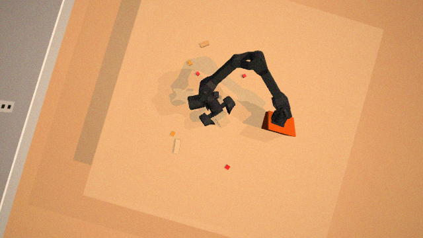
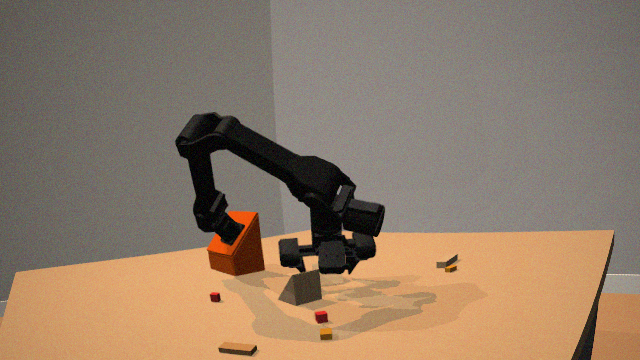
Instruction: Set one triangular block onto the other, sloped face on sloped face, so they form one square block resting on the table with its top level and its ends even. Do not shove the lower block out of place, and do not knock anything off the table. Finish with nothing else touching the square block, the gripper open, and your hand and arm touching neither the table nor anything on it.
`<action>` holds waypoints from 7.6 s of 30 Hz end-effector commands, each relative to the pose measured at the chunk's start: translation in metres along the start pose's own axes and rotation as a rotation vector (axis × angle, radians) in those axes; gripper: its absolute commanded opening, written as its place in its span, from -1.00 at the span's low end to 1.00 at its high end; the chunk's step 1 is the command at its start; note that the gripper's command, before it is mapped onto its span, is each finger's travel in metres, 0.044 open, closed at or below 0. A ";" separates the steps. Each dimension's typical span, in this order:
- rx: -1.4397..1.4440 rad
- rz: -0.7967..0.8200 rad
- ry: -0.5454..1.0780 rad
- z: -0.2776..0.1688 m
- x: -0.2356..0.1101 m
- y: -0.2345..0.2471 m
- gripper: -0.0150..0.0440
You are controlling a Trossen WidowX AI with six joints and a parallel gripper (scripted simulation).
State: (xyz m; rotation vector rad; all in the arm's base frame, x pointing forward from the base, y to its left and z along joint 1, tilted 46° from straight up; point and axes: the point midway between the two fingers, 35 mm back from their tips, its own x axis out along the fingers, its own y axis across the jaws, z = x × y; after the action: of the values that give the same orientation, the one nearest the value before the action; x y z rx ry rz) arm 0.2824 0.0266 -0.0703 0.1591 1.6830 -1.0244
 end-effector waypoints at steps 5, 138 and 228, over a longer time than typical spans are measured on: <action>0.000 0.000 0.000 0.000 0.000 0.000 0.56; -0.595 -0.125 -0.751 0.036 -0.099 -0.078 -0.49; -0.589 -0.140 -0.761 0.059 -0.081 -0.074 -0.49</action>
State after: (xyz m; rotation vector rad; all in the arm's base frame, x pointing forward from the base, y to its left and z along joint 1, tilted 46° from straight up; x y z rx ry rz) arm 0.3138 -0.0283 0.0375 -0.6594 1.2165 -0.5354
